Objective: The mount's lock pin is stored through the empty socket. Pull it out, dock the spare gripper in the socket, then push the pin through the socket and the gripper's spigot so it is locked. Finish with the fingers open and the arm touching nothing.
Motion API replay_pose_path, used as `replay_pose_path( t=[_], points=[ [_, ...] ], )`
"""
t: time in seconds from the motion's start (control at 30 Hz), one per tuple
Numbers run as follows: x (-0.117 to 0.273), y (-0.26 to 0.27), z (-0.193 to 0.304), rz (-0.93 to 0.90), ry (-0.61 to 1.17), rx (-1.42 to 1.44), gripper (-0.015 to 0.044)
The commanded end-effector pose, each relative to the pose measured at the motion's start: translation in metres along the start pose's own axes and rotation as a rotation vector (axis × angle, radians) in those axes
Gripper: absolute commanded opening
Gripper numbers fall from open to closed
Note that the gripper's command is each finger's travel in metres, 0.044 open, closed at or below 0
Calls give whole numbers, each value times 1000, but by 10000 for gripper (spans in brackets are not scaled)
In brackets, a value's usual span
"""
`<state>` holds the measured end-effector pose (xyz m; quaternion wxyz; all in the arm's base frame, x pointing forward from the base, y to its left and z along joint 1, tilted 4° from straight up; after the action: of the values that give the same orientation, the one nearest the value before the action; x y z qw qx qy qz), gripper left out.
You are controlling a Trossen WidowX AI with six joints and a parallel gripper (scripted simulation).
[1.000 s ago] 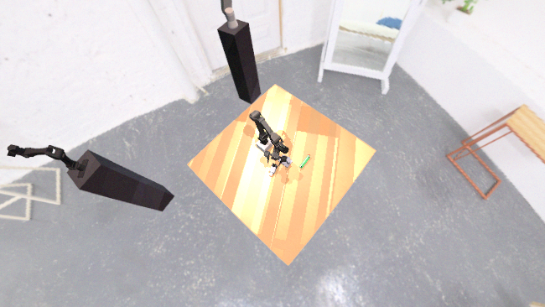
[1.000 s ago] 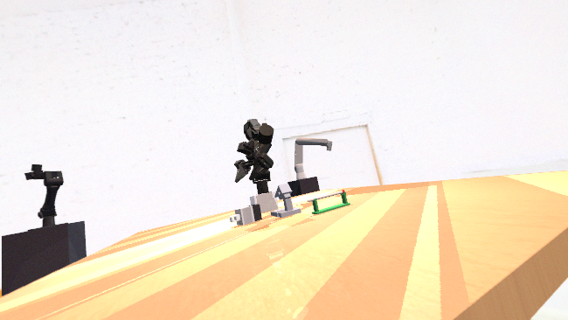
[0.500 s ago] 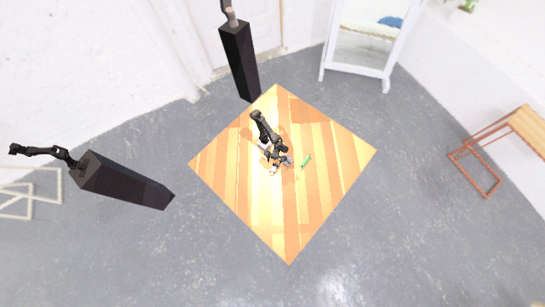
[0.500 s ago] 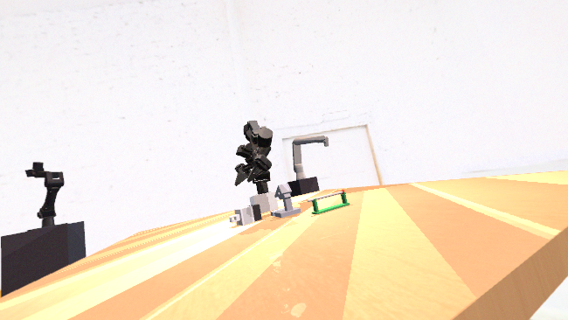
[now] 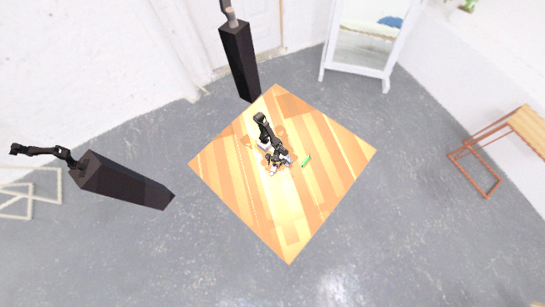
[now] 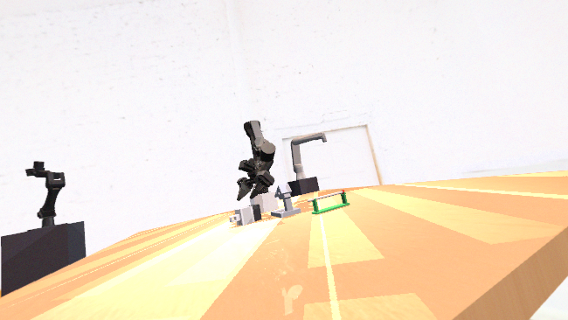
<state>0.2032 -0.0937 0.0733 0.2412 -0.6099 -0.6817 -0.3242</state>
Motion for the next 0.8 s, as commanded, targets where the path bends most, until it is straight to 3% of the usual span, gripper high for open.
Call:
replay_pose_path(
  t=[0.0, 0.77],
  points=[
    [-6, -3, 7, 12, 3, 5, 440],
    [-34, -9, 33, 12, 3, 6, 440]
  ],
)
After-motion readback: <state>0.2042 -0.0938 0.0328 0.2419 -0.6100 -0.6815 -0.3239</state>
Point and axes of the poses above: the point midway between the two fingers, 35 mm back from their tips, its own x axis back along the fingers, its own y axis across the jaws, z = x × y, the point moved 8 cm from there along x, back along the fingers, and after that the axes turned 14 degrees about -x, right-handed, at the moved point
